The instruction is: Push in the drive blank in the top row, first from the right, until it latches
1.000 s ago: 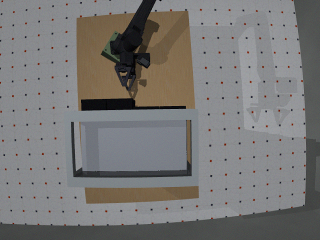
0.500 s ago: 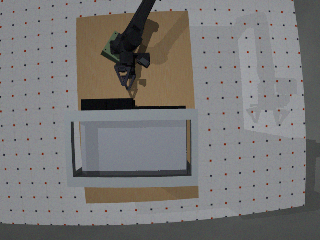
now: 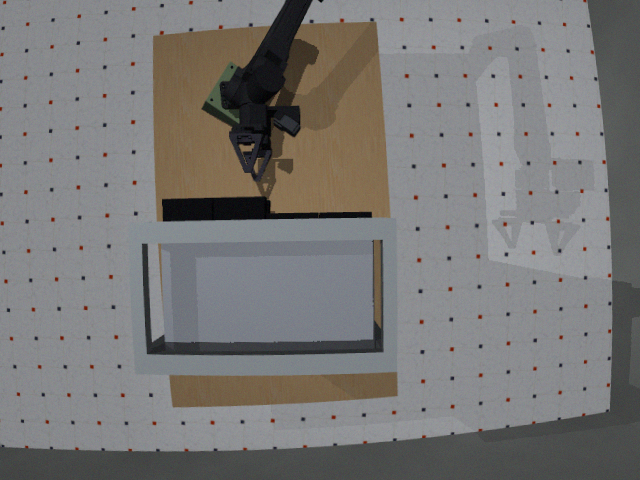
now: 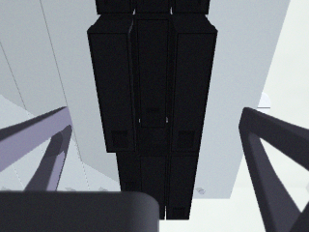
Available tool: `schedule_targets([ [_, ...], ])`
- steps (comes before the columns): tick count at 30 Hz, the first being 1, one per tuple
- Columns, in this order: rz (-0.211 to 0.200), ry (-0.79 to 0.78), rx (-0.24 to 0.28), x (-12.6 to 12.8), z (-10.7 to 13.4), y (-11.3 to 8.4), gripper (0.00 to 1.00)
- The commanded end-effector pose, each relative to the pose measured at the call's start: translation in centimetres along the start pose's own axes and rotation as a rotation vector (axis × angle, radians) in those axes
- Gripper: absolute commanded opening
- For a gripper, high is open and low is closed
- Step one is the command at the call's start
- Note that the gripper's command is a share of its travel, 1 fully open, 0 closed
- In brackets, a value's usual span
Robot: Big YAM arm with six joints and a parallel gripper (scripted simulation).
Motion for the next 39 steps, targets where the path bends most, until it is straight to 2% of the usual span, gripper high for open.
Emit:
schedule_targets([
  [1, 0.011, -0.018, -0.016, -1.9, -0.9, 0.3, 1.00],
  [13, 0.009, -0.016, -0.015, -1.7, -0.8, 0.3, 1.00],
  [16, 0.017, -0.016, -0.001, -1.3, 0.0, 0.3, 1.00],
  [18, 0.002, 0.004, 0.005, -0.1, 0.7, 0.4, 1.00],
  [23, 0.001, 0.005, 0.006, 0.0, 1.3, 0.4, 1.00],
  [39, -0.002, 0.006, 0.006, 0.3, 8.2, 0.3, 1.00],
])
Point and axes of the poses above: the point where the finger pads meet when closed, its own y axis out along the fingers, its own x axis across the jaws, z = x × y, the point moved 7 cm from there along -y, back along the fingers, and after that the axes turned 9 degrees about -y, right-handed, at the moved point
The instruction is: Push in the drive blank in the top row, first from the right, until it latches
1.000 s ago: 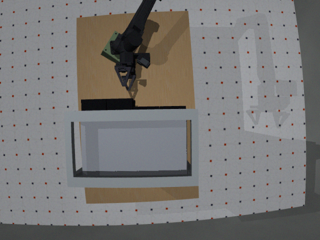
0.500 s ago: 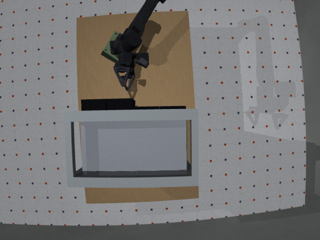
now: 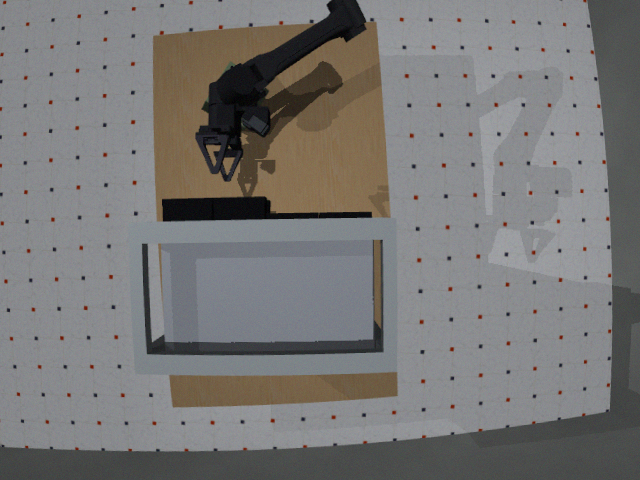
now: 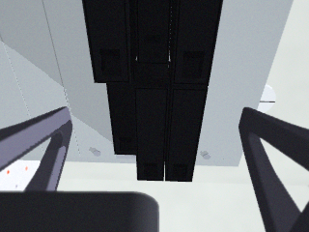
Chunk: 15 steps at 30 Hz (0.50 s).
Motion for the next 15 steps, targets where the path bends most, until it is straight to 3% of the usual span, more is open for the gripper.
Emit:
schedule_targets([
  [1, 0.022, 0.024, 0.000, -0.4, 2.0, 0.3, 1.00],
  [8, 0.023, 0.022, -0.001, -0.3, 4.4, 0.3, 1.00],
  [15, 0.034, 0.001, -0.016, -0.9, 3.9, 0.3, 1.00],
])
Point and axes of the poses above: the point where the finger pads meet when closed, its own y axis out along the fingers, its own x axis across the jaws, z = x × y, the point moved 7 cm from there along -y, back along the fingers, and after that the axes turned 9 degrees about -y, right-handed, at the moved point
